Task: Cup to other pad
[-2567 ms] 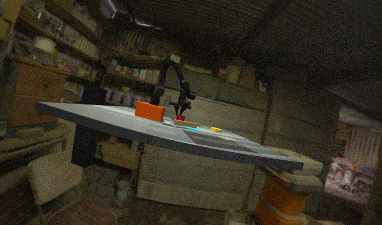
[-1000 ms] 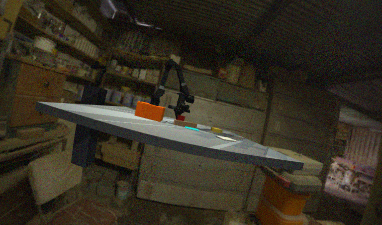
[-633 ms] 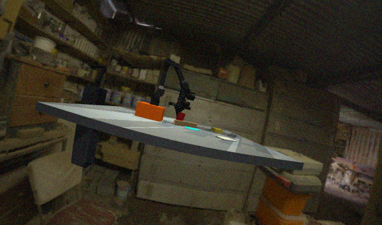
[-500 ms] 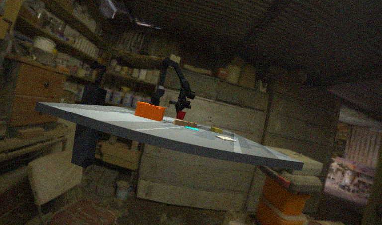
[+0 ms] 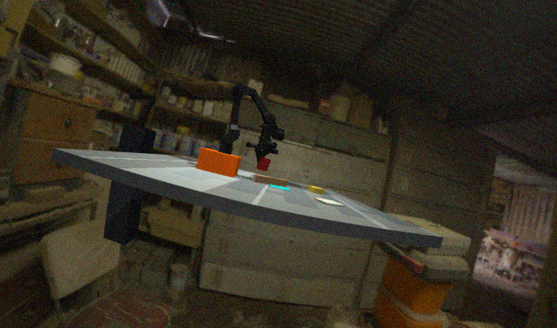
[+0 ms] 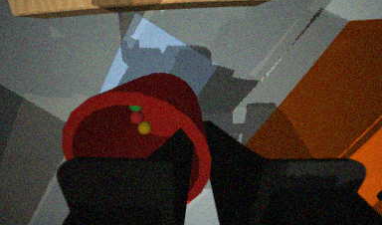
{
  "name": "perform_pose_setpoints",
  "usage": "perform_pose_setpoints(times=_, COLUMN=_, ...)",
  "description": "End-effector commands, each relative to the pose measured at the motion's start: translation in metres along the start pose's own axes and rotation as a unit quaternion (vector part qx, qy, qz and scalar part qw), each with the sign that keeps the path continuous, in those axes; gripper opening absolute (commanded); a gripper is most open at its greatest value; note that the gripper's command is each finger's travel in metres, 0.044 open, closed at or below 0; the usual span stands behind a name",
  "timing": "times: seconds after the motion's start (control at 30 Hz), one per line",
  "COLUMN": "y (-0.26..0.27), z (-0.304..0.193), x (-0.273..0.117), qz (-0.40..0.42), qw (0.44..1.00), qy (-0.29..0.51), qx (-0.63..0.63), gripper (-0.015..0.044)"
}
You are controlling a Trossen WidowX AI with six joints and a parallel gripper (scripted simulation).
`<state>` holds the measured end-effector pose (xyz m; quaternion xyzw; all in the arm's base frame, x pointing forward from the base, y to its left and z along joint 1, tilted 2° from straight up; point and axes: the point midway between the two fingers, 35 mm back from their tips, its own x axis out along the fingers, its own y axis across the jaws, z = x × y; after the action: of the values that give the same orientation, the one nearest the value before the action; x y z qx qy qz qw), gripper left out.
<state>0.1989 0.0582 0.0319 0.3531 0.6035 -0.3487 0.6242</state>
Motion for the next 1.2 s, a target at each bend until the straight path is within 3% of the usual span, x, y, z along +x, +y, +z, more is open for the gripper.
perform_pose_setpoints(times=0.0, y=0.000, z=0.000, x=-0.003, qz=0.004, qw=1.000, qy=-0.003, qx=0.003, gripper=0.0000)
perform_pose_setpoints(times=1.17, y=0.003, z=0.025, x=-0.002, qz=0.003, qw=1.000, qy=-0.003, qx=0.002, gripper=0.0000)
